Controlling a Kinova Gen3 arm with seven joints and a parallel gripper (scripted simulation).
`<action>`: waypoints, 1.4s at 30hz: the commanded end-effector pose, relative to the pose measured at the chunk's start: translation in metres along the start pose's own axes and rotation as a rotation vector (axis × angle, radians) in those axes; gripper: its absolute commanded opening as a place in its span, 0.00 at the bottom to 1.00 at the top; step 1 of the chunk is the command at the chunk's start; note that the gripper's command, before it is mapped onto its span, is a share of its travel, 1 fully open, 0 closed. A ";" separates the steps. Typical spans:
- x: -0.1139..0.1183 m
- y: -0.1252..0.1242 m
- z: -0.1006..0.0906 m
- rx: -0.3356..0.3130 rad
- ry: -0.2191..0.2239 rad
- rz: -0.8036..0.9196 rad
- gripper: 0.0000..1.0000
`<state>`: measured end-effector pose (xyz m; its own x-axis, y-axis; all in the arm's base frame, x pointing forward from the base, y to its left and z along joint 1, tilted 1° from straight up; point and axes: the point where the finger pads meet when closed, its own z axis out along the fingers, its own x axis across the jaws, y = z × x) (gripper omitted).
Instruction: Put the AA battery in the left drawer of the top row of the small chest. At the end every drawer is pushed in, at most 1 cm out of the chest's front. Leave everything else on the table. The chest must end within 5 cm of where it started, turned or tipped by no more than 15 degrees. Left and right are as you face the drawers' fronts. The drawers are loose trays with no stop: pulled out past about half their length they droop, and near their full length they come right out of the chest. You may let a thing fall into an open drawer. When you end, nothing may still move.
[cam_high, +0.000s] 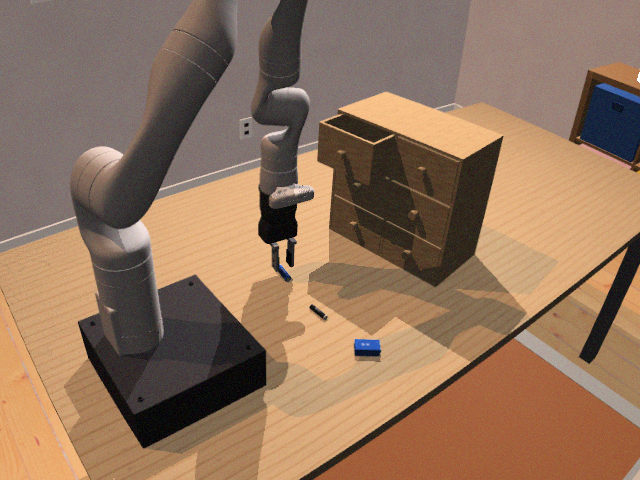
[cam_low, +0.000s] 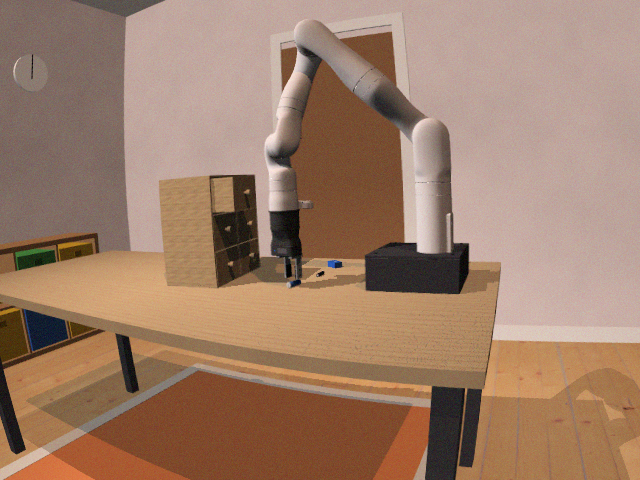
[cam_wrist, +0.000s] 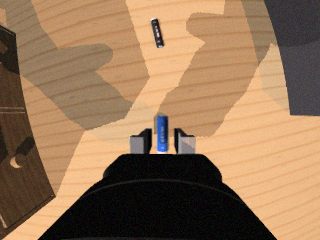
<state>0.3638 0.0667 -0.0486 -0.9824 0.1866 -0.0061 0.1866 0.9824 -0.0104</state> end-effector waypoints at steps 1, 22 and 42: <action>-0.003 0.000 0.000 -0.002 -0.005 -0.001 0.61; -0.003 0.000 0.000 -0.002 -0.004 -0.001 0.61; -0.003 -0.001 0.016 0.000 -0.002 -0.001 0.61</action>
<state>0.3660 0.0642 -0.0574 -0.9819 0.1893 -0.0085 0.1894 0.9819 -0.0096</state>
